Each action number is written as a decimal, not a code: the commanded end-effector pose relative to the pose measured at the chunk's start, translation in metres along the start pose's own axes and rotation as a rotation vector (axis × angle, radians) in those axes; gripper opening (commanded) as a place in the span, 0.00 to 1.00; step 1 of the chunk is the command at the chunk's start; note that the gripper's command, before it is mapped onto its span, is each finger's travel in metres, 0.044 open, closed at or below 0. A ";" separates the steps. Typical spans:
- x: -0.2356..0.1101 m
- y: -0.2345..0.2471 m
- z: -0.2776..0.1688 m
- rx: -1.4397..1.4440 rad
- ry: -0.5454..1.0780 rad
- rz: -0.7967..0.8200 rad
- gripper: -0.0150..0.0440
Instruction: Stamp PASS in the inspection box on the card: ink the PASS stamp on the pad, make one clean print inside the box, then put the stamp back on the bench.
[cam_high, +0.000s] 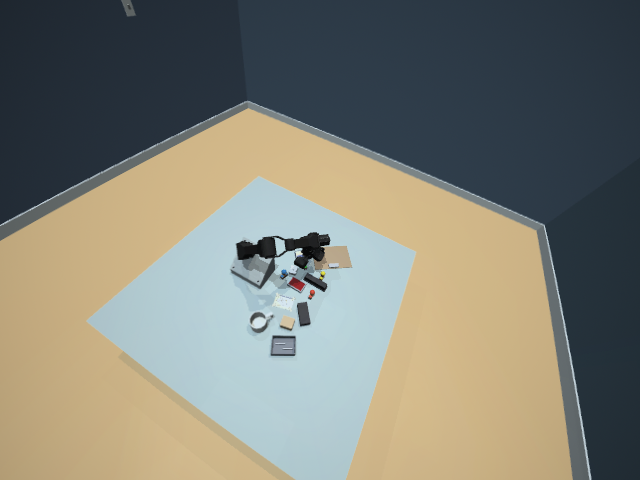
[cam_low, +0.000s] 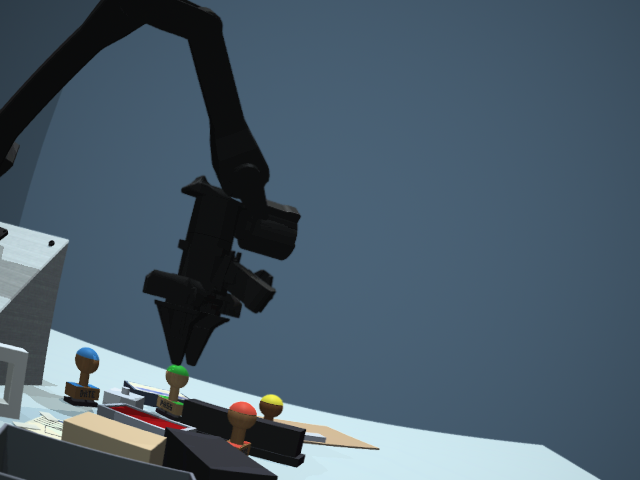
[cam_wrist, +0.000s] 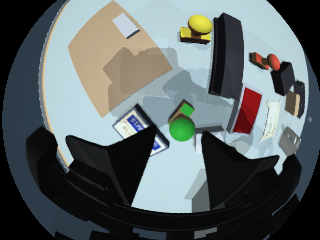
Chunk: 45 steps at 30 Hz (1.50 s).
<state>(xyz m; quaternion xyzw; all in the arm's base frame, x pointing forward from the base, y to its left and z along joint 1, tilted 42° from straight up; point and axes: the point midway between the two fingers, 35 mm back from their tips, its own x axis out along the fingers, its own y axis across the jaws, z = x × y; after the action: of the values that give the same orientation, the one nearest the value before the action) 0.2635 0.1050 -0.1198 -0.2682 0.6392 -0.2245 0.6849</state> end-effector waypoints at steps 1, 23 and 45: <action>0.008 -0.002 -0.002 -0.008 0.002 -0.009 0.64; 0.045 -0.004 -0.004 -0.008 0.003 -0.013 0.64; 0.045 -0.003 -0.003 0.000 0.003 -0.006 0.26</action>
<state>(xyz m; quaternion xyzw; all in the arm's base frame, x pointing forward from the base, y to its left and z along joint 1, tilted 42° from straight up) 0.2641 0.0725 -0.1522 -0.2704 0.6396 -0.2270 0.6829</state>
